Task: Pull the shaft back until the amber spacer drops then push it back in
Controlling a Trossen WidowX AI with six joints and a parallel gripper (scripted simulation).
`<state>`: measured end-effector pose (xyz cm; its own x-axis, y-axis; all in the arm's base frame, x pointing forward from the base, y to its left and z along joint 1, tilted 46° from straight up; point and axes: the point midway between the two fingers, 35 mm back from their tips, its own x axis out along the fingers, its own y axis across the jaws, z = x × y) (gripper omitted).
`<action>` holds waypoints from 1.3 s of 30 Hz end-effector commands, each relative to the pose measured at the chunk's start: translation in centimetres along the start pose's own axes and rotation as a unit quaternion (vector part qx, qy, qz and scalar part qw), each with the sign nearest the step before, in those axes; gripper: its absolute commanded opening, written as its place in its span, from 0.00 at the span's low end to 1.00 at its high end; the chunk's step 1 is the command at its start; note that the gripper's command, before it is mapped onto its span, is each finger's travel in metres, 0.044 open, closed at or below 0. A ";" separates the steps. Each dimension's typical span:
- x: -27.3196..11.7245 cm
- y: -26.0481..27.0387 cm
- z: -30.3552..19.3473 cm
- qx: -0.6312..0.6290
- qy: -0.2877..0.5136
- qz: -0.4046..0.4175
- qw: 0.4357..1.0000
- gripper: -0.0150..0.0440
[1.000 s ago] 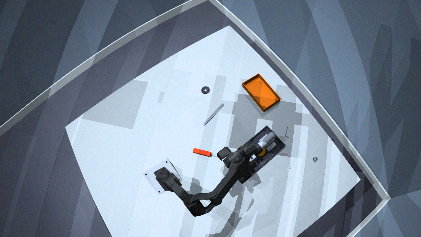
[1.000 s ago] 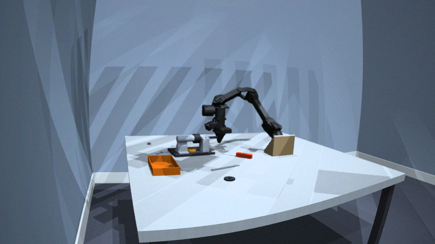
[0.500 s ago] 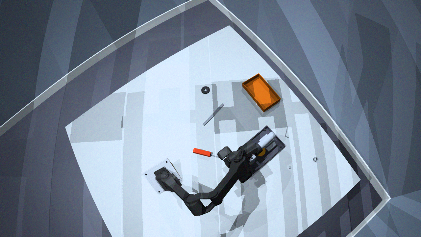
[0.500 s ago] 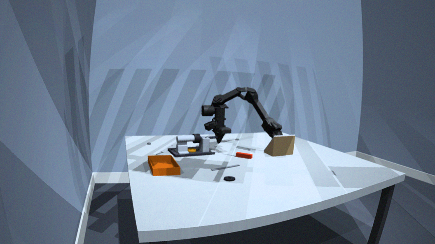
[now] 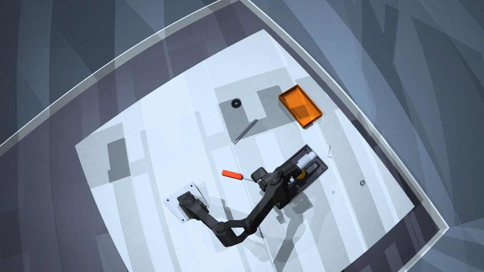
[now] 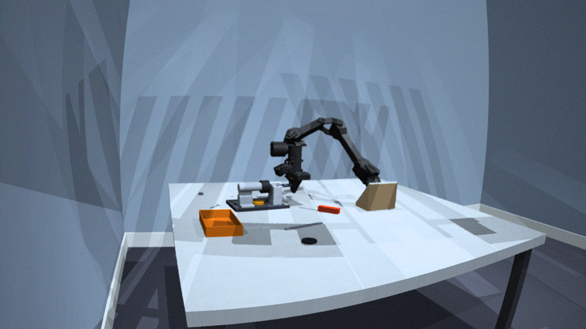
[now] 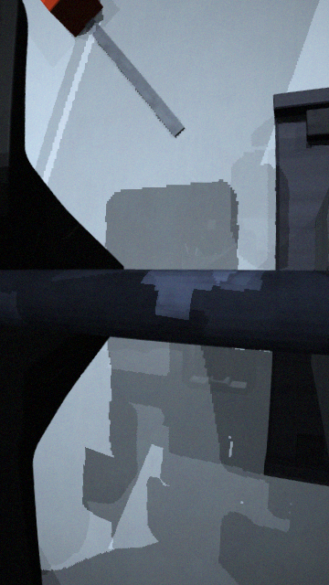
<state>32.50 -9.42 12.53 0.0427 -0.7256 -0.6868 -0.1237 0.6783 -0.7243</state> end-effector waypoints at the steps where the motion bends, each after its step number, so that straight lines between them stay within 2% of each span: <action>1: -0.1 0.0 0.3 0.000 -0.002 0.001 1.000 0.25; 39: -0.1 0.0 1.8 0.000 -0.002 0.001 1.000 0.25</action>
<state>34.00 -9.25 12.45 0.0426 -0.7255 -0.6869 -0.1231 0.6784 -0.7243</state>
